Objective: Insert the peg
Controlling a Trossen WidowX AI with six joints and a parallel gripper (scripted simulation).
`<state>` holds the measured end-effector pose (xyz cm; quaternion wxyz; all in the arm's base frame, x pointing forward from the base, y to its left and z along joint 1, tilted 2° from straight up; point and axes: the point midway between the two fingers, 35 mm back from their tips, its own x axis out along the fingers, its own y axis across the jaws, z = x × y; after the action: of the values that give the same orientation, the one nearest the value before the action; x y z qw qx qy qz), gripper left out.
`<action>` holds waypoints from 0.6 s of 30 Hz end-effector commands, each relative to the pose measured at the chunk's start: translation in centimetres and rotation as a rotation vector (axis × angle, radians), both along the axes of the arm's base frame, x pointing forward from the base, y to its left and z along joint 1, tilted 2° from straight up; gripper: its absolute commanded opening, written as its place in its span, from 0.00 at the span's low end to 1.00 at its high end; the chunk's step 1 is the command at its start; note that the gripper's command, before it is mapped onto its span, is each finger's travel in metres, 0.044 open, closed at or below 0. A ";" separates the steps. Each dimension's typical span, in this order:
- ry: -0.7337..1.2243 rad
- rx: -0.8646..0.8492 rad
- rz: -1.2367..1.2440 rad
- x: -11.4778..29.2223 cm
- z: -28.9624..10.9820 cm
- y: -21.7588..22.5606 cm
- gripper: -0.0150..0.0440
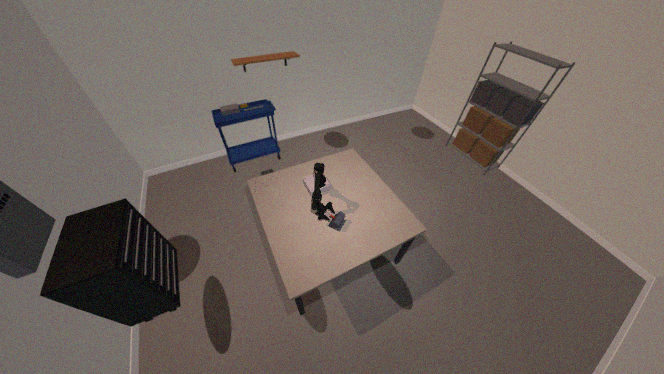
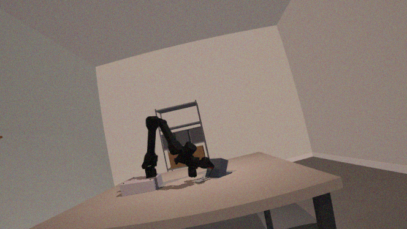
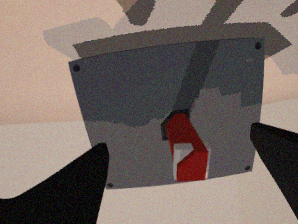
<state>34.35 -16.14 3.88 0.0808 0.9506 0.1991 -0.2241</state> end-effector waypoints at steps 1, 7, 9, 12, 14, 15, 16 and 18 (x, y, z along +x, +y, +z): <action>-0.006 -0.009 0.003 -0.4 0.6 -0.4 1.00; -0.001 -0.010 0.003 -1.2 0.8 -0.8 1.00; 0.001 -0.010 0.004 -1.4 0.9 -0.9 1.00; 0.003 -0.010 0.004 -1.8 1.0 -1.1 1.00; 0.004 -0.010 0.004 -2.0 1.1 -1.3 1.00; 0.005 -0.010 0.004 -2.1 1.1 -1.3 1.00; 0.005 -0.010 0.004 -2.2 1.2 -1.4 1.00; 0.006 -0.010 0.004 -2.5 1.3 -1.5 1.00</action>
<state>32.22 -17.41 4.60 0.0804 0.9487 0.2004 -0.2311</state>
